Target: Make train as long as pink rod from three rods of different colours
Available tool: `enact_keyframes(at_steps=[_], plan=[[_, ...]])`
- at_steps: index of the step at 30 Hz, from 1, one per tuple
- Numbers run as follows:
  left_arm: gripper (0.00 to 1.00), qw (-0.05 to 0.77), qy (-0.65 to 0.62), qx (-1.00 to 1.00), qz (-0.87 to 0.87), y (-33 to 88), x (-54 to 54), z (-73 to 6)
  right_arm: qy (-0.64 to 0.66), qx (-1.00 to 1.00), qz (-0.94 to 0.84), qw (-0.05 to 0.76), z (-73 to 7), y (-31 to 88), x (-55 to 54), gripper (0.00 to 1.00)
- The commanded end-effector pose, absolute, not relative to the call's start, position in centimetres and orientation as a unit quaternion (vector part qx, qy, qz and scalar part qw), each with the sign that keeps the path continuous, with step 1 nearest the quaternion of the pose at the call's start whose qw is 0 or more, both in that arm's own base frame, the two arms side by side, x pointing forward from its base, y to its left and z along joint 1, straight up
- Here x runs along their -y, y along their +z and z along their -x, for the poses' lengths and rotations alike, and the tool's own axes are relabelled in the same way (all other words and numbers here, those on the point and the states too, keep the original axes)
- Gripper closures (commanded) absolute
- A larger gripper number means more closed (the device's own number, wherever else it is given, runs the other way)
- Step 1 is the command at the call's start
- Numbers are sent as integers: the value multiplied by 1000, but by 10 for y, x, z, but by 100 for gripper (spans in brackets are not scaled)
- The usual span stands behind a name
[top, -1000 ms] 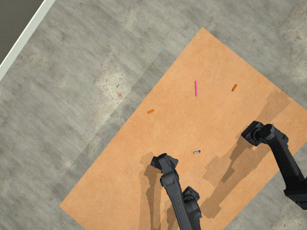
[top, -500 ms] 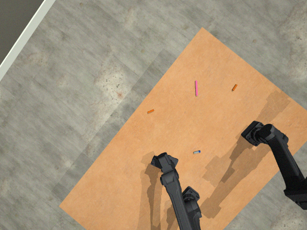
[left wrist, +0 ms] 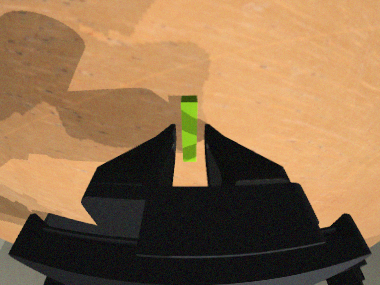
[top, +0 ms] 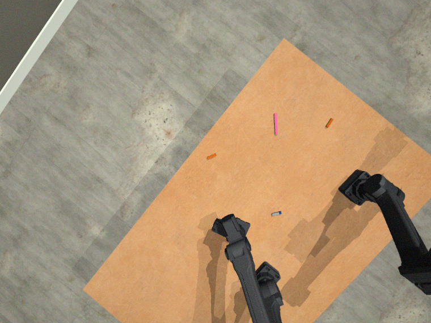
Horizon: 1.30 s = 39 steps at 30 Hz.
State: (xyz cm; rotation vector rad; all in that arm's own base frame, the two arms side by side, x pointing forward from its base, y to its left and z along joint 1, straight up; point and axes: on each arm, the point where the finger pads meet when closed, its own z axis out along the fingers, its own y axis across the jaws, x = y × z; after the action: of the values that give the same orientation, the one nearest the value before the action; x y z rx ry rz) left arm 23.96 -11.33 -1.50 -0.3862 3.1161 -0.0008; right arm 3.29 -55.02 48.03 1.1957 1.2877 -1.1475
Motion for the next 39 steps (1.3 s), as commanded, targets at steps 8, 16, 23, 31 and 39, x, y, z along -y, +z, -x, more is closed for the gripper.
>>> enact_keyframes(at_steps=[8,16,23,31,39], plan=[[77,7,-5,-992,126,-14,120,-248,-488,-511,-488,511,-24,501,544,0],[77,7,-5,-992,126,-14,120,-248,-488,-511,-488,511,-24,501,544,0],[77,7,-5,-992,126,-14,120,-248,-488,-511,-488,511,-24,501,544,0],[96,9,-6,-992,126,-13,121,-249,-488,-511,-488,511,-24,501,544,0],[96,9,-6,-992,126,-13,121,-249,-488,-511,-488,511,-24,501,544,0]])
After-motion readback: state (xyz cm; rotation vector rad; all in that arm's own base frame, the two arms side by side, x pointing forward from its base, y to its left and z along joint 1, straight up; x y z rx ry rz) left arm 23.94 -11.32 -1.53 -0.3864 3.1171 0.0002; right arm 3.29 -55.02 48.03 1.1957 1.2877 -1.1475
